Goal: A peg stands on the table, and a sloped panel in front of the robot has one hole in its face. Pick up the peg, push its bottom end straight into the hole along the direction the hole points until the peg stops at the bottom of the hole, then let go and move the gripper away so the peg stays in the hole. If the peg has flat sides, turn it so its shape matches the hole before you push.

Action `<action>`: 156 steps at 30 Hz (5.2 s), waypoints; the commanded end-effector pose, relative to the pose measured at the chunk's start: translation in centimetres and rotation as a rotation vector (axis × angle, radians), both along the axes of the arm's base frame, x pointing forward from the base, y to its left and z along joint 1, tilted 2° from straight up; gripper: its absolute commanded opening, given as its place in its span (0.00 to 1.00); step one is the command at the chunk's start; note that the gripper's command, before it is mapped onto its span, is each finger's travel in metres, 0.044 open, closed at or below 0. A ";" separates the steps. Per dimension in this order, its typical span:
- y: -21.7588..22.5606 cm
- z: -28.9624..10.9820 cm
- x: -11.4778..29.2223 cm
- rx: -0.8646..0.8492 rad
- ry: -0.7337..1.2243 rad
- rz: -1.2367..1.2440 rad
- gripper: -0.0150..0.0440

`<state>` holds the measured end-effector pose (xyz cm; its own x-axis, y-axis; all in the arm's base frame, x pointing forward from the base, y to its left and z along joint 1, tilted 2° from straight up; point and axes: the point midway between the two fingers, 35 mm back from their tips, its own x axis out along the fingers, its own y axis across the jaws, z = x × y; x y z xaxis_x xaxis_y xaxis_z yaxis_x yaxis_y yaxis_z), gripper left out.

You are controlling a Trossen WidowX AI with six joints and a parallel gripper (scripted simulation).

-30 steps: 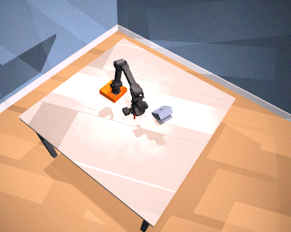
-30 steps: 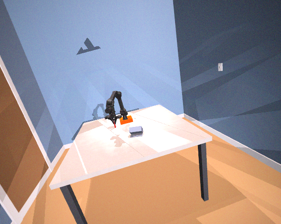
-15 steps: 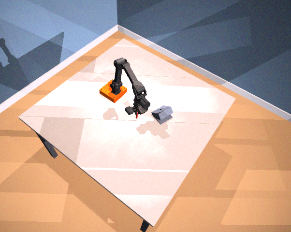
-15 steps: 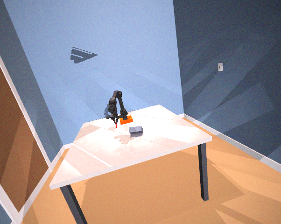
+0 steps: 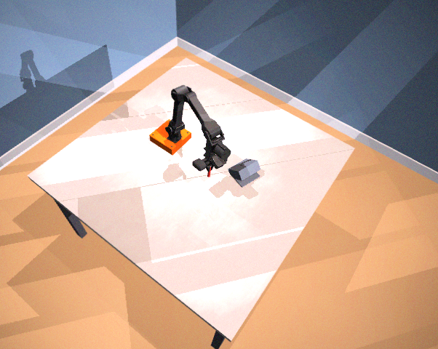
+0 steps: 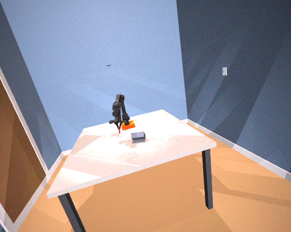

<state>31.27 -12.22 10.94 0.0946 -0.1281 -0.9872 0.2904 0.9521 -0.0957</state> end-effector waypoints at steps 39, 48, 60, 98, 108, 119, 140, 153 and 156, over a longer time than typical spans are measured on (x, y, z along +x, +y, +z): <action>5.1 0.3 1.4 -0.143 -0.051 0.315 0.25; 6.3 0.5 1.6 -0.173 -0.065 0.381 0.25; 7.8 0.7 1.8 -0.212 -0.085 0.468 0.25; 12.8 1.3 1.9 -0.337 -0.158 0.731 0.25; 14.1 1.5 1.8 -0.370 -0.179 0.797 0.25; 15.5 1.8 1.6 -0.405 -0.203 0.868 0.25; 18.1 2.2 1.0 -0.473 -0.253 1.000 0.25; 19.5 2.4 0.7 -0.509 -0.281 1.067 0.25; 19.5 2.1 0.9 -0.511 -0.283 1.072 0.25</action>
<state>32.17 7.39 13.48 0.5961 -0.2144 -0.7737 -0.5423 0.6032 -0.5849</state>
